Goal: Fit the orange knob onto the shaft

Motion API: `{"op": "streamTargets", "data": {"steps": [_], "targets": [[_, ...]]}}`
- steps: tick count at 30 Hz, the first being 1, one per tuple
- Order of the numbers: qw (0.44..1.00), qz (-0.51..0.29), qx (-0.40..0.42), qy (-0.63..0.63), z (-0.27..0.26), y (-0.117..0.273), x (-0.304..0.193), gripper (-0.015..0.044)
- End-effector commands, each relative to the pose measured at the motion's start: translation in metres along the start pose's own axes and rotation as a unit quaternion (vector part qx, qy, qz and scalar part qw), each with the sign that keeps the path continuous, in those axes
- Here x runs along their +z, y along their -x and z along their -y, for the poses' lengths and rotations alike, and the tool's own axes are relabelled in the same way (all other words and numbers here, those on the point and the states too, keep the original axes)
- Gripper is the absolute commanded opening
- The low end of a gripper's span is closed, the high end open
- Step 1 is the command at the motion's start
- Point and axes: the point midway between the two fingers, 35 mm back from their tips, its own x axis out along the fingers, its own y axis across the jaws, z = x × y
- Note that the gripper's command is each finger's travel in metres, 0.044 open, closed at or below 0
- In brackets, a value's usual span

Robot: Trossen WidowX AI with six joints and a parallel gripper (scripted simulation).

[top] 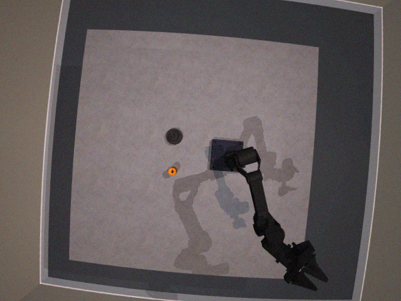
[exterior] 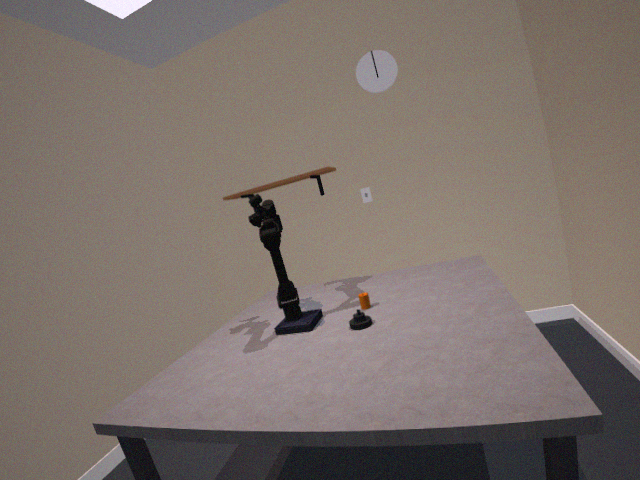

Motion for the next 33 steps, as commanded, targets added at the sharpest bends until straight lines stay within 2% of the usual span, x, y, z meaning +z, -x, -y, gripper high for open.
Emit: {"op": "streamTargets", "data": {"steps": [1,8,16,24,33], "targets": [[0.993,-0.042,0.078,-0.077,-0.041,0.018,-0.032,0.044],[0.935,-0.178,0.213,-0.222,-0.116,0.079,-0.102,0.044],[0.797,-0.378,0.3,-0.363,-0.174,0.188,-0.171,0.044],[0.595,-0.587,0.301,-0.459,-0.193,0.322,-0.211,0.044],[0.311,-0.784,0.204,-0.497,-0.17,0.477,-0.206,0.044]]}}
